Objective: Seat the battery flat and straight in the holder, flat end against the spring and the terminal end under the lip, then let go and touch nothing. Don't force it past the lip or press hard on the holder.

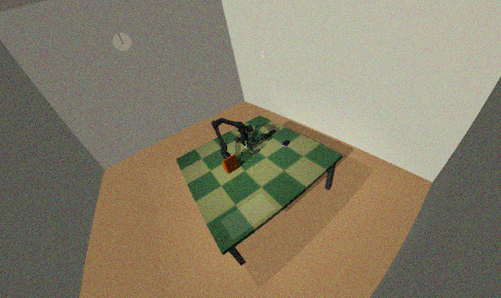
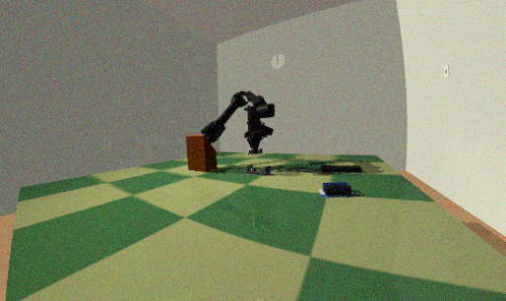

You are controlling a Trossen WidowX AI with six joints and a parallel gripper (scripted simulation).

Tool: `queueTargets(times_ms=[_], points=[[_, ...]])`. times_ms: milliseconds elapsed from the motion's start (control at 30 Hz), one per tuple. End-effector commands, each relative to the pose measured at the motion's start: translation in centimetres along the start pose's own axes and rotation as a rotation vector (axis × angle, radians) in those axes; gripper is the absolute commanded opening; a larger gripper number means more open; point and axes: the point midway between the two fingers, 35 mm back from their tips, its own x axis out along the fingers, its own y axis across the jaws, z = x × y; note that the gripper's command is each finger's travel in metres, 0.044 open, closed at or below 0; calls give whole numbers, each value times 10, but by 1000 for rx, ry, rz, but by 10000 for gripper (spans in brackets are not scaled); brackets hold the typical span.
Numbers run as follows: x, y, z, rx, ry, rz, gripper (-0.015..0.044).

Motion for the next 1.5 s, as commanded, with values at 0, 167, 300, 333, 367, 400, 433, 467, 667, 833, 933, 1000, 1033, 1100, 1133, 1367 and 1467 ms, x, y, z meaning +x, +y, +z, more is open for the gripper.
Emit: queueTargets(times_ms=[0, 167, 300, 333, 367, 400, 433, 467, 667, 833, 933, 1000, 1033, 1100, 1133, 1367, 1467], points=[[-1, -18, 0, 227, 5, -1, 84], [-1, -40, -1, 514, 6, -1, 84], [0, -57, -2, 743, 7, -1, 84], [0, -62, -3, 800, 8, -1, 84], [0, -66, -4, 858, 8, -1, 84], [1, -70, -4, 905, 8, 0, 84], [1, -72, -5, 934, 8, 0, 84], [1, -73, -5, 943, 8, 0, 84], [1, -73, -5, 944, 5, 0, 84], [10, -76, -5, 944, -34, -31, 84], [16, -77, -5, 943, -62, -51, 84], [20, -78, -5, 942, -81, -64, 84], [22, -78, -4, 941, -90, -70, 84], [25, -79, -4, 940, -110, -81, 84], [27, -79, -4, 939, -120, -87, 84], [37, -78, -1, 934, -190, -123, 84], [40, -76, 0, 932, -219, -134, 84]])
